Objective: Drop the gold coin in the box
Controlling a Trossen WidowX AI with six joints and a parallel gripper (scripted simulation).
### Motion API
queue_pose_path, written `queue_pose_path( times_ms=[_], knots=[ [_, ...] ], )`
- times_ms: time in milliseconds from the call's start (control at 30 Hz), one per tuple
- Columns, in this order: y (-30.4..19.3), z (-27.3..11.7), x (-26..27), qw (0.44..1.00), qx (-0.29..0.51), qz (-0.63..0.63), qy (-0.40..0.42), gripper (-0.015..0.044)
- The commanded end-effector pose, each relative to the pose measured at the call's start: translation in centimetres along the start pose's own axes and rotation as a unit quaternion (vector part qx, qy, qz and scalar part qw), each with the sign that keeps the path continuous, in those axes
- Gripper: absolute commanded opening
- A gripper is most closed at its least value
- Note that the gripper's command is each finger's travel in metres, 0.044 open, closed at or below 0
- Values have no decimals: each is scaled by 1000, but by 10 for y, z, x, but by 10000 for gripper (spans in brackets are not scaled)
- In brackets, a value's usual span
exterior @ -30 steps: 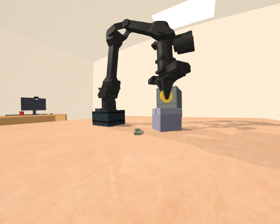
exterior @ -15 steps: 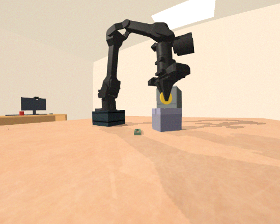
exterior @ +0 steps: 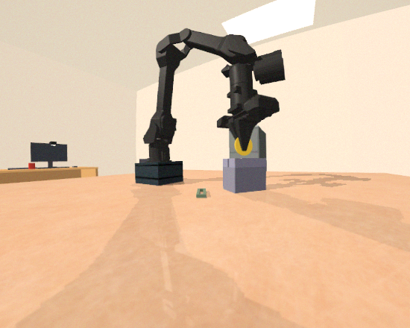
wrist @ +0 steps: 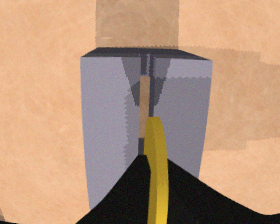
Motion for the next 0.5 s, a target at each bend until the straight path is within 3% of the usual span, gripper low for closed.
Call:
queue_pose_path(
  times_ms=[0,300,467],
  knots=[
    [-1,4,2,1000,2,-2,3,0],
    [-1,7,1,1000,2,-2,3,0],
    [0,4,1,1000,0,0,0,131]
  ],
)
Point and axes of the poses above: the point midway between the two fingers, 35 mm back from their tips, its own z axis out along the fingers, its own x axis across the jaws, y = z × x, the point moved 3 cm from there along -z, back along the fingers, and after that the axes turned 6 degrees about -z, right-handed, at the moved point
